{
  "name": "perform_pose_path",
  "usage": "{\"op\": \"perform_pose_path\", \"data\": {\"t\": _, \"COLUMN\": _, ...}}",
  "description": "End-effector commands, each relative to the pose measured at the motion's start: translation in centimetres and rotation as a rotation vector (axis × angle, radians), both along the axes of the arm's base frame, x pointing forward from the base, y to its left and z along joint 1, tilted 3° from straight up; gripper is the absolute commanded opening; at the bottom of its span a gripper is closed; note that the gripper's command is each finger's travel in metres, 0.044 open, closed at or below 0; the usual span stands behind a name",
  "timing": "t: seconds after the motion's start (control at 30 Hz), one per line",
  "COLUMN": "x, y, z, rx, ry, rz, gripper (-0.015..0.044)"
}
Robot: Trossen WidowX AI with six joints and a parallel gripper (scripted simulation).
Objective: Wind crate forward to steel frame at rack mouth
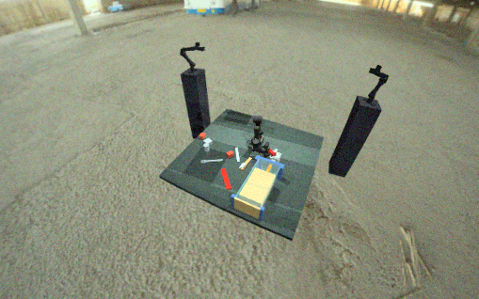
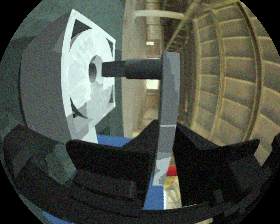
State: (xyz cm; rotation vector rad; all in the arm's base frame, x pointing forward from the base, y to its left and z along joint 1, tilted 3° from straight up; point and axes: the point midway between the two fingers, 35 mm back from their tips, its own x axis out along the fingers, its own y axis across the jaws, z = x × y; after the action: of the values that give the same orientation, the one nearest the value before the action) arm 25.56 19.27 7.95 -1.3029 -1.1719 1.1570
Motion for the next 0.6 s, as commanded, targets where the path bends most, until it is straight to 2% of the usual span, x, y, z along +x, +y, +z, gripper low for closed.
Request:
{"op": "perform_pose_path", "data": {"t": 0.0, "x": 0.09, "y": 0.01, "z": 0.06, "rx": 0.002, "ry": -0.005, "rz": 0.000, "gripper": 0.0000}}
{"op": "perform_pose_path", "data": {"t": 0.57, "x": 0.12, "y": 0.01, "z": -0.15, "rx": 0.002, "ry": -0.005, "rz": 0.000, "gripper": 0.0000}}
